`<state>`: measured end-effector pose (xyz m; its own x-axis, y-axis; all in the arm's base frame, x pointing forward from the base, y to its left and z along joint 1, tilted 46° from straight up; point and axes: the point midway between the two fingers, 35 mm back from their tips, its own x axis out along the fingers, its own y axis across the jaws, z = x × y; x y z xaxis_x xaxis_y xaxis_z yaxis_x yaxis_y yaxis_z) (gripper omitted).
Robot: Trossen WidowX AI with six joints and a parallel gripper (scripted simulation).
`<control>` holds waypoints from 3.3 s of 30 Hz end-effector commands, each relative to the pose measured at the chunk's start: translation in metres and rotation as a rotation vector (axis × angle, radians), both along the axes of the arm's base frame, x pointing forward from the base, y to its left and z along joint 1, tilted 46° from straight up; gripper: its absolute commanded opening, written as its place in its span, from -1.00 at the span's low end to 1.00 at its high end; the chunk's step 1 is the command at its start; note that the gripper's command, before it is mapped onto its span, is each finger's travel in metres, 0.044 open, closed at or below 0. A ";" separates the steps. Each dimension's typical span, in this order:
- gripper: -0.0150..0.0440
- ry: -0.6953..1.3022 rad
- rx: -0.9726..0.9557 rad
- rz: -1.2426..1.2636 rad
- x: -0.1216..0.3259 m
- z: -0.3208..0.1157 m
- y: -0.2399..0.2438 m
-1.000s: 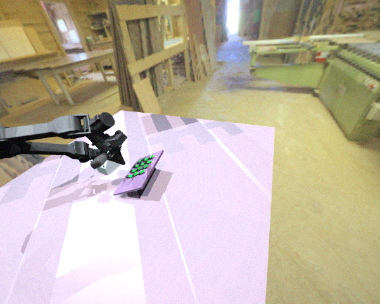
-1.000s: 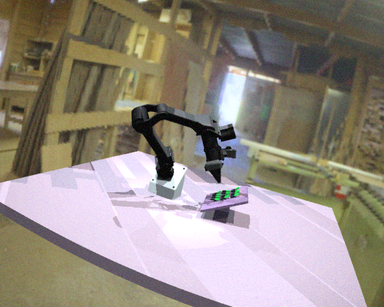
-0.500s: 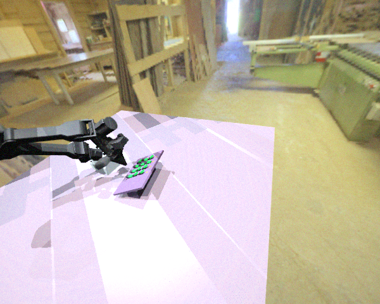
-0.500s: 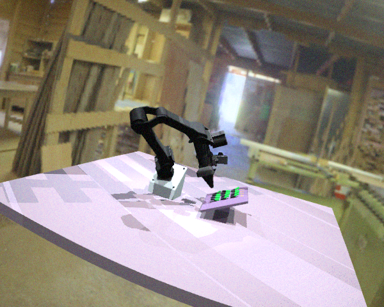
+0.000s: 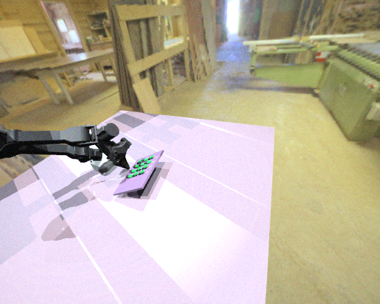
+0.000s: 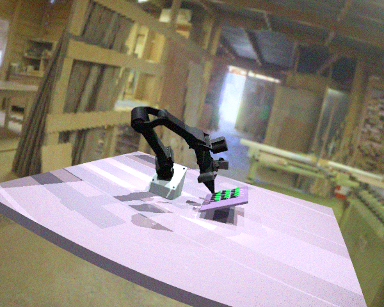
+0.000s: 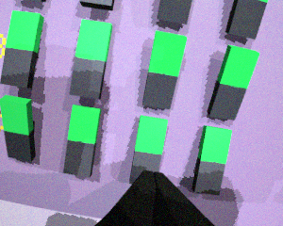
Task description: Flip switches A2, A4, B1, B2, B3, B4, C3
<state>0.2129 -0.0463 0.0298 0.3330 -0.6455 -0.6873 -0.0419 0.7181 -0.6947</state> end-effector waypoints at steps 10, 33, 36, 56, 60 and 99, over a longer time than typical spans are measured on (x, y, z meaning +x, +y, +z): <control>-0.49 0.016 -0.003 0.002 0.000 -0.009 -0.007; -0.49 0.016 -0.003 0.002 0.000 -0.010 -0.007; -0.49 0.016 -0.003 0.002 0.000 -0.010 -0.008; -0.49 0.016 -0.004 0.002 0.001 -0.012 -0.009; -0.49 0.016 -0.004 0.002 0.001 -0.012 -0.010; -0.49 0.034 -0.001 -0.016 0.027 0.034 0.061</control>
<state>0.2377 0.0135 0.0629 0.2979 -0.6489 -0.7002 -0.0576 0.7199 -0.6917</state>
